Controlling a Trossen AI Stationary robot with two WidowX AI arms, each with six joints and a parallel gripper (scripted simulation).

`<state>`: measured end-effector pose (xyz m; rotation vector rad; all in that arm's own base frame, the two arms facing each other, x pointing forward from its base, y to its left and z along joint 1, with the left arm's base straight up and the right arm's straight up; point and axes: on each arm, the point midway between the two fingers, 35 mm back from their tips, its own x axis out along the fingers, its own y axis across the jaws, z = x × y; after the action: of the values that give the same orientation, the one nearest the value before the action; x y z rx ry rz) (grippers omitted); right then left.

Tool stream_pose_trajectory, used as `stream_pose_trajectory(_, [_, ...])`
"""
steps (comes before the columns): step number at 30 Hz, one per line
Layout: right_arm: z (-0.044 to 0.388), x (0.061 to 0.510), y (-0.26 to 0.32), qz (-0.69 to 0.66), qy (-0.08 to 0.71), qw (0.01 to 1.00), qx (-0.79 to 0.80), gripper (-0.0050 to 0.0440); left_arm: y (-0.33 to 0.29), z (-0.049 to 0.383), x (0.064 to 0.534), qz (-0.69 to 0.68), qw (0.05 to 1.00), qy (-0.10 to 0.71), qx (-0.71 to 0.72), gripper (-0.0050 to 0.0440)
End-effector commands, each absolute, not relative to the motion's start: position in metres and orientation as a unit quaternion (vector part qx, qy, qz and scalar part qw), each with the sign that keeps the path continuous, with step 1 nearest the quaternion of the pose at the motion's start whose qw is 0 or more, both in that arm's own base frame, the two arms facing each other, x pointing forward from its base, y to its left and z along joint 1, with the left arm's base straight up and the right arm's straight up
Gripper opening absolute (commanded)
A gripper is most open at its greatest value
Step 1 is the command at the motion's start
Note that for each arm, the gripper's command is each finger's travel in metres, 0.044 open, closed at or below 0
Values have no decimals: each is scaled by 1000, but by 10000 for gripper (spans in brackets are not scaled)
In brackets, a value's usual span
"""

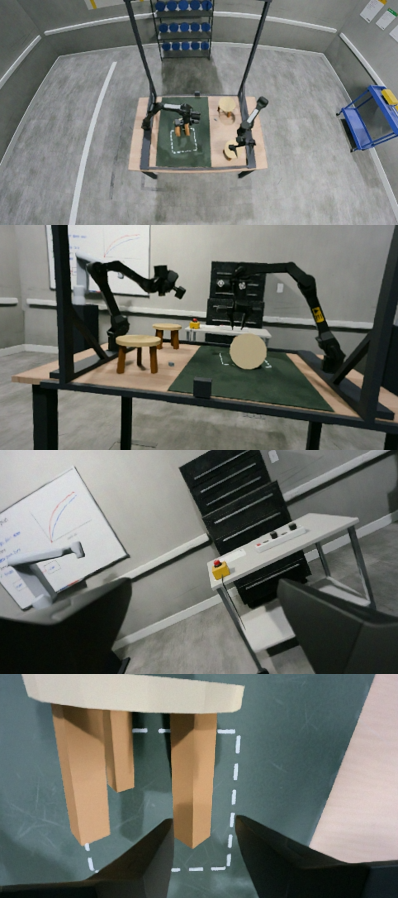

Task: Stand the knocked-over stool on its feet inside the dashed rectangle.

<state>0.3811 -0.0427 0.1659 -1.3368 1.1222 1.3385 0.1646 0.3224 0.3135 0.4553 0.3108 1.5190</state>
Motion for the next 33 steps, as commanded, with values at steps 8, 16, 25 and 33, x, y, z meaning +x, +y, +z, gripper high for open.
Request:
stream_pose_trajectory(8, [184,377,-33,460,515,541,-481,170,320,326,164,682,692,119,203,400])
stream_pose_trajectory(16, [186,374,-29,360,589,618,-377,170,320,326,164,682,692,119,203,400])
stream_pose_trajectory(25, [189,369,-22,199,661,693,-208,170,320,326,164,682,692,119,203,400])
stream_pose_trajectory(33, [192,363,-15,62,688,721,-62,170,320,326,164,682,692,119,203,400])
